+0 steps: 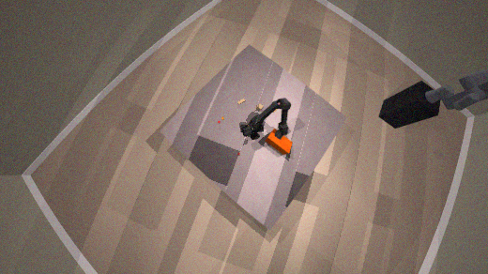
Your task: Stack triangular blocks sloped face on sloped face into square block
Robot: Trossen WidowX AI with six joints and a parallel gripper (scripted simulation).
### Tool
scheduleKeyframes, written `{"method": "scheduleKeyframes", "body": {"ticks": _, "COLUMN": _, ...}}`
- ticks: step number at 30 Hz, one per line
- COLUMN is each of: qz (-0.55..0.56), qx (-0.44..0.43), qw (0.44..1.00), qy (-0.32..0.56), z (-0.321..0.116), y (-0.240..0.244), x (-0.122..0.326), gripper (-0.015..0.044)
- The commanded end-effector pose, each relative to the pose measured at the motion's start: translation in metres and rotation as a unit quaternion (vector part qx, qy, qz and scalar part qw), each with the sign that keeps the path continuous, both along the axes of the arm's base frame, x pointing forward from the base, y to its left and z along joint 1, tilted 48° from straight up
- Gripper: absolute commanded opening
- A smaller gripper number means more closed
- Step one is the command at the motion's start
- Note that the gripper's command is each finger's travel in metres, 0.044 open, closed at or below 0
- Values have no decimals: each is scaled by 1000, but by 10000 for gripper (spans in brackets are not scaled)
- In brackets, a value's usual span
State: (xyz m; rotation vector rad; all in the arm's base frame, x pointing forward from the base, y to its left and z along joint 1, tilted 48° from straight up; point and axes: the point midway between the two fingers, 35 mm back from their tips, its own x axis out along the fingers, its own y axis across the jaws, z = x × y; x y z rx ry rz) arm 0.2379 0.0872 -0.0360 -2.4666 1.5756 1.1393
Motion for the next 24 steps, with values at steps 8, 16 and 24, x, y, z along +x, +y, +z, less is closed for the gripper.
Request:
{"method": "scheduleKeyframes", "body": {"ticks": 8, "qz": -140, "qx": 82, "qw": 984, "qy": -76, "z": 4, "y": 1, "x": 6, "gripper": 0}}
{"method": "scheduleKeyframes", "body": {"ticks": 16, "qz": -248, "qx": 131, "qw": 952, "qy": -127, "z": 7, "y": 2, "x": 9, "gripper": 0}}
{"method": "scheduleKeyframes", "body": {"ticks": 24, "qz": -344, "qx": 168, "qw": 908, "qy": -171, "z": 12, "y": 3, "x": 13, "gripper": 0}}
